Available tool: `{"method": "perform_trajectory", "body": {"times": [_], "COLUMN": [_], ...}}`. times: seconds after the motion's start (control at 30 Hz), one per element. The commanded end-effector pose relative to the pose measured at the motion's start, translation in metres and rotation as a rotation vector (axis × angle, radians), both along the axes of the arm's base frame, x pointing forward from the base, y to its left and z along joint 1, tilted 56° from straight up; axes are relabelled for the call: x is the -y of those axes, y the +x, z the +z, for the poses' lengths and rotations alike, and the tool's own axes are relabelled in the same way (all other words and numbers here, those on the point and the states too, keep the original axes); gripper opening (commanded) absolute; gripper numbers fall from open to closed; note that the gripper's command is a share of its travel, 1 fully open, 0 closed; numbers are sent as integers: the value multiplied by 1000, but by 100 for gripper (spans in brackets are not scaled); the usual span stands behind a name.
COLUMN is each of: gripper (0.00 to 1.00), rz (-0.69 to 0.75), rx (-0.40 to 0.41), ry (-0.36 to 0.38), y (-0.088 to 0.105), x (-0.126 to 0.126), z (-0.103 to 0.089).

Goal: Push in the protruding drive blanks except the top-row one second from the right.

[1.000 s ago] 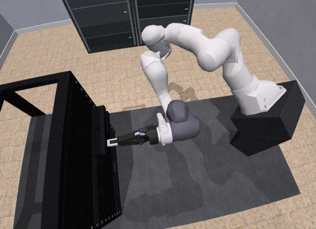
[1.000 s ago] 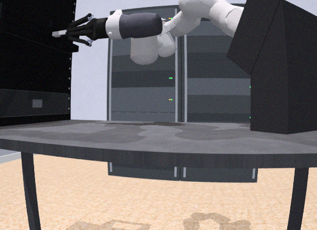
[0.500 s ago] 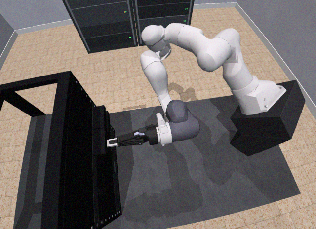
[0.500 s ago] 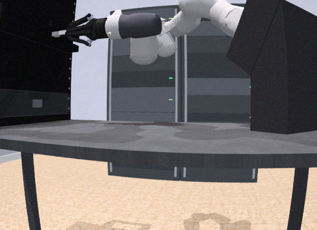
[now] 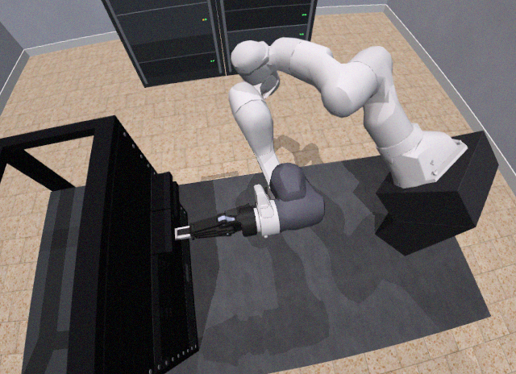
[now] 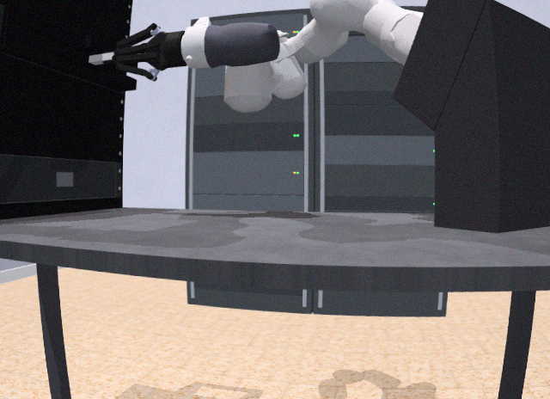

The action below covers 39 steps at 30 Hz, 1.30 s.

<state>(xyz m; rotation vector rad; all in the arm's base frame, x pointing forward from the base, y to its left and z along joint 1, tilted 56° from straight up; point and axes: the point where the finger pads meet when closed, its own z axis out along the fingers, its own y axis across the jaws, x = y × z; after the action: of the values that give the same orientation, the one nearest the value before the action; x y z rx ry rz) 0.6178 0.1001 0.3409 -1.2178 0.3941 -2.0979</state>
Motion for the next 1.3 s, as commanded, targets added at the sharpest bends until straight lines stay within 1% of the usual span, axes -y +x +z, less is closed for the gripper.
{"method": "perform_trajectory", "body": {"times": [0.0,0.77,1.27], "gripper": [0,0,0], "rz": [-2,-2,-2], "rx": [-3,-3,-3], "ry": [4,4,4], "y": [3,8,8], "x": [2,2,2], "z": [0,4,4]}}
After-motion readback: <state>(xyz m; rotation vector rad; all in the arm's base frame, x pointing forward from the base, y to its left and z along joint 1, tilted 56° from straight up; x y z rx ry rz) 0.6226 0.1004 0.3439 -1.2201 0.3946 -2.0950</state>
